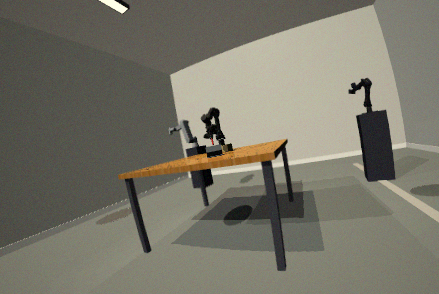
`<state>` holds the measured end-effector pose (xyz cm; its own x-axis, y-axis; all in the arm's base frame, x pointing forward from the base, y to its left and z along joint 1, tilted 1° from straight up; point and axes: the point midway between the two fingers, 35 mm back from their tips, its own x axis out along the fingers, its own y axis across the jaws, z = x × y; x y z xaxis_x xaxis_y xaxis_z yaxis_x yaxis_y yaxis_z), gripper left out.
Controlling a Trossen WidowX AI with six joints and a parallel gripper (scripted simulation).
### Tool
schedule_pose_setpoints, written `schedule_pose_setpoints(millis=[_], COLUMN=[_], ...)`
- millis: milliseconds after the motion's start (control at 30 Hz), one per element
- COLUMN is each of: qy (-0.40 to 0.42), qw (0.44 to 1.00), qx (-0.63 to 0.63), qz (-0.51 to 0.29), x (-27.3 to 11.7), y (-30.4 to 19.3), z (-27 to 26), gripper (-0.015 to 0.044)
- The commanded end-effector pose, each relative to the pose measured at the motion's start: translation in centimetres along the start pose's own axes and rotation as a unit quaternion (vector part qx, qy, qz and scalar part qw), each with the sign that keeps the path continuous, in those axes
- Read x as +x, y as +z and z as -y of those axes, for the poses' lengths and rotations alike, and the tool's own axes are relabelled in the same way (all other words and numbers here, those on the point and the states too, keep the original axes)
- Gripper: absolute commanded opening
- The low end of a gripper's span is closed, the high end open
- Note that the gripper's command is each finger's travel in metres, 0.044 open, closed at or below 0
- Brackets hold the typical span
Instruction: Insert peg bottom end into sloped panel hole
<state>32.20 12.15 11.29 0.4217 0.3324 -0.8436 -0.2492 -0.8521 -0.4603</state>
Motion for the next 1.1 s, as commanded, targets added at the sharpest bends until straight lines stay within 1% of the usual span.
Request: schedule_pose_setpoints(millis=[0,1067], qy=[-0.005,-0.016], qw=[1.000,1.000], qx=[-0.002,-0.002], qz=[-0.003,-0.019], x=[0.6,3.4], y=[-0.2,-0.4], z=[0.0,-0.3], gripper=[0.0000,0.0000])
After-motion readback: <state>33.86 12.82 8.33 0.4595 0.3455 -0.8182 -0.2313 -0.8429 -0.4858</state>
